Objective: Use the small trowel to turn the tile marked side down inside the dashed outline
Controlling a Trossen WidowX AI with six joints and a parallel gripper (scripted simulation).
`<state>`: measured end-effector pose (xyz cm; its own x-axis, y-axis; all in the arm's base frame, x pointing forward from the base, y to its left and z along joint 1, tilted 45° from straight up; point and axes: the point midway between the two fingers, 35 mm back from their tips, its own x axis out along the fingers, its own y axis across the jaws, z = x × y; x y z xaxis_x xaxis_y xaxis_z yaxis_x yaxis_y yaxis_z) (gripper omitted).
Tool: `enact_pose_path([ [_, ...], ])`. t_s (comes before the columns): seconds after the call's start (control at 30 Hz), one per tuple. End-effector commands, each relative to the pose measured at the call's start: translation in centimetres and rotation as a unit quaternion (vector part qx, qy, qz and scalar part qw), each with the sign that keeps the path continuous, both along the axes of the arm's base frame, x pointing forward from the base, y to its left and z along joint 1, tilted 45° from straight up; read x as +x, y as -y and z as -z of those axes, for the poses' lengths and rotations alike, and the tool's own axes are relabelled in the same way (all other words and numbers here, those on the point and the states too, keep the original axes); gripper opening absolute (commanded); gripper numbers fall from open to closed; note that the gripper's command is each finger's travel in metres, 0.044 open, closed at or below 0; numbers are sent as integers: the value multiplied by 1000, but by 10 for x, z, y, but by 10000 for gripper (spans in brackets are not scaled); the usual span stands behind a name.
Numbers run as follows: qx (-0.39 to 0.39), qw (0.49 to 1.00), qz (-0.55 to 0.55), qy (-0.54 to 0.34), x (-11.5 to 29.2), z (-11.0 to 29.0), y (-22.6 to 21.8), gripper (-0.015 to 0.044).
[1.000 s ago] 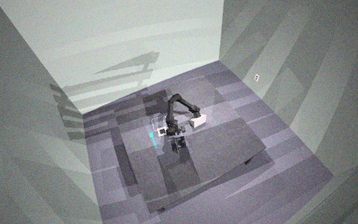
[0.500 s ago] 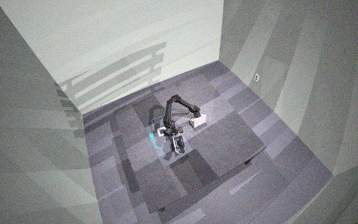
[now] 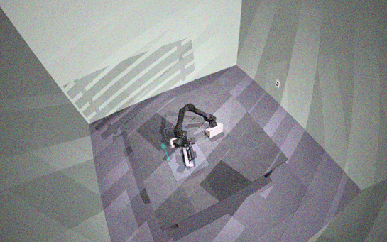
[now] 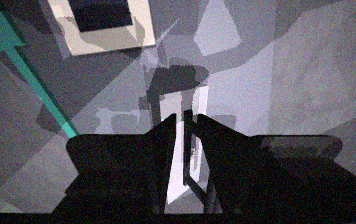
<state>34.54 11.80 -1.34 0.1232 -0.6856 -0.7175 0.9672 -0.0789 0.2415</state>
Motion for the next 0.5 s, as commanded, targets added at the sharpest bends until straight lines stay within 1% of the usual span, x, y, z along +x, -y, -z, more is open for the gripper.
enact_pose_path([
  [0.0, 0, 1000, 0, 0, 0, 0, 0, 100],
  [0.23, 0, 1000, -1, 0, -4, 0, -2, 100],
  [0.47, 0, 1000, -1, -3, -40, 4, -12, 100],
])
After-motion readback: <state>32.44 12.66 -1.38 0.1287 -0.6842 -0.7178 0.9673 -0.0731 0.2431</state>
